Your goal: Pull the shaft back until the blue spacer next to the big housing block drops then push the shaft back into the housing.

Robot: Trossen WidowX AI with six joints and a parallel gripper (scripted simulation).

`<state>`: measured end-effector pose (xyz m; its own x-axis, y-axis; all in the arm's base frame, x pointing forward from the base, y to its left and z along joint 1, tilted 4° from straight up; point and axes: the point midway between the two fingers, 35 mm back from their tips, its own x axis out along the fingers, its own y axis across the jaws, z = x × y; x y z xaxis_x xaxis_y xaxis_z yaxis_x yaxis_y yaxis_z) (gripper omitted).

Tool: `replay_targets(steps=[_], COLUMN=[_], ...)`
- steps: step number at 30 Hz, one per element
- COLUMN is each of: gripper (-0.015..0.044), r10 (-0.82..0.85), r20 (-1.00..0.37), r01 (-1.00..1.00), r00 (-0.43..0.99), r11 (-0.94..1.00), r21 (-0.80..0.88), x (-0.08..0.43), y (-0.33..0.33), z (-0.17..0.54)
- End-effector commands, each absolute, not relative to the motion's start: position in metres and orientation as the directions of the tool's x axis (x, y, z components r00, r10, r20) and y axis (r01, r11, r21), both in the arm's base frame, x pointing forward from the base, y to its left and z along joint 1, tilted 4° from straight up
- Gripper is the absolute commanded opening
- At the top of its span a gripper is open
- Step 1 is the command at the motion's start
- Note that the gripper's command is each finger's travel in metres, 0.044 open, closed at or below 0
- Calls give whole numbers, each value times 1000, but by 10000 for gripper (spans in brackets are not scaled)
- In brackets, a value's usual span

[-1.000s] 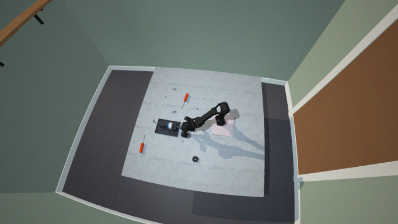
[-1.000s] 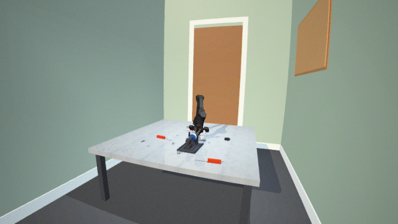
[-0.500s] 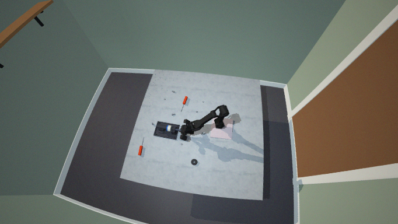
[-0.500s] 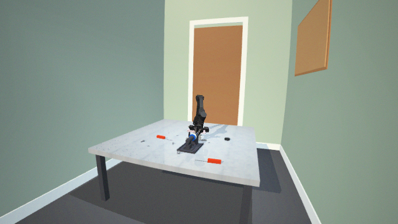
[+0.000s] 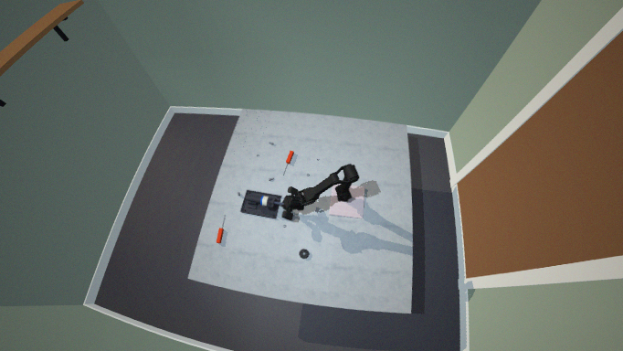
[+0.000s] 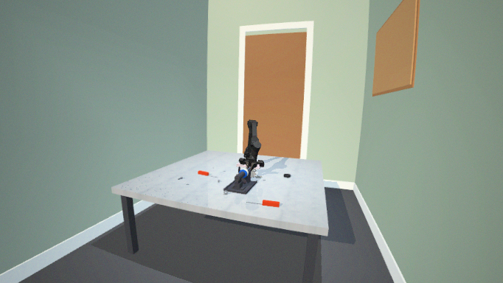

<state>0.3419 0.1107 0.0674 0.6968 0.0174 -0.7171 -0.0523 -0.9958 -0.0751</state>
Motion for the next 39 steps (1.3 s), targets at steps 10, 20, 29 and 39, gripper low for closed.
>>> replay_targets(steps=[10, 20, 29, 39], gripper=[0, 0, 0, 0], r10=[16, 16, 16, 16], r20=[-717, -717, -717, -717], r01=[-57, -57, -57, -57], r00=[697, 697, 696, 696], r11=[-995, -995, -995, -995], r21=[-78, -78, -78, -78], x=[340, 339, 338, 337], y=[111, 111, 111, 111], z=[67, 67, 67, 67])
